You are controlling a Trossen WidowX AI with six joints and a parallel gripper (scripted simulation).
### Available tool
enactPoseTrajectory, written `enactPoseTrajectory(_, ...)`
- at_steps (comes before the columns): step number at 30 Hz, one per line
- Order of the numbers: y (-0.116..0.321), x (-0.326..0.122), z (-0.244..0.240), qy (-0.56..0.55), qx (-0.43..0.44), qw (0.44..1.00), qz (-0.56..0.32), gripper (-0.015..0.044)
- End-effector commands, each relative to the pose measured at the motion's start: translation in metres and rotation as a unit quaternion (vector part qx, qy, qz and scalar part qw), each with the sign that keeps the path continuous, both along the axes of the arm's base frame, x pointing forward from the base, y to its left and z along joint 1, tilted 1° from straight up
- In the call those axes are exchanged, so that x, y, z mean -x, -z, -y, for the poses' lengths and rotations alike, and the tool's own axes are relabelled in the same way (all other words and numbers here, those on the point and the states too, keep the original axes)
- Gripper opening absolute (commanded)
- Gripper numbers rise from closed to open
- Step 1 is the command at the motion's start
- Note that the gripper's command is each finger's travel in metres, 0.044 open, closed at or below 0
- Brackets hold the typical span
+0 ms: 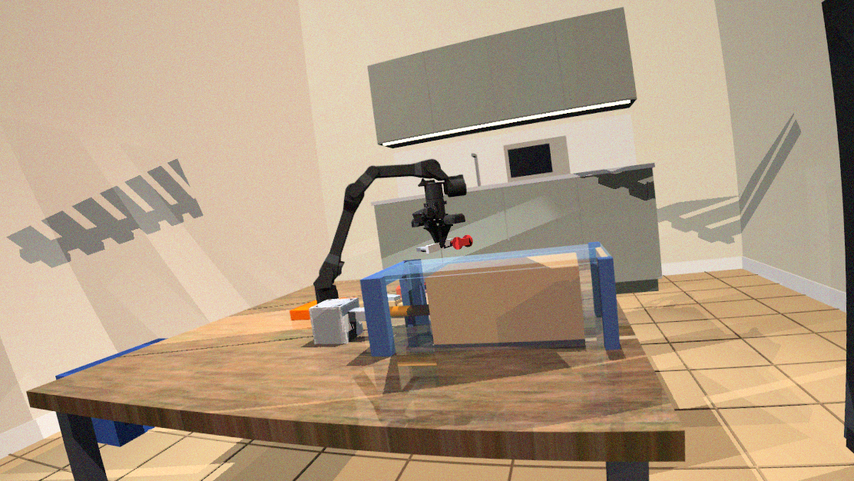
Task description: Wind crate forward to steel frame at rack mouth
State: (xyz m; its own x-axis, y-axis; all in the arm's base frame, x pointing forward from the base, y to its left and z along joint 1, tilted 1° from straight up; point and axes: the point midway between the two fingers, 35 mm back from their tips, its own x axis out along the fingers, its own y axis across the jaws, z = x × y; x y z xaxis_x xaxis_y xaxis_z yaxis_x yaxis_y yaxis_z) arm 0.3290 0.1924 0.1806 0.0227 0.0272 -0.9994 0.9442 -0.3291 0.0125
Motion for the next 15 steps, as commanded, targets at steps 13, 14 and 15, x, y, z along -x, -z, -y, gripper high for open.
enactPoseTrajectory(13,-0.010,-0.023,0.054,0.043,-0.008,0.999,0.033,0.0000)
enactPoseTrajectory(14,-0.011,-0.024,0.060,0.048,-0.008,0.998,0.036,0.0000)
enactPoseTrajectory(15,-0.012,-0.026,0.065,0.053,-0.008,0.998,0.038,0.0000)
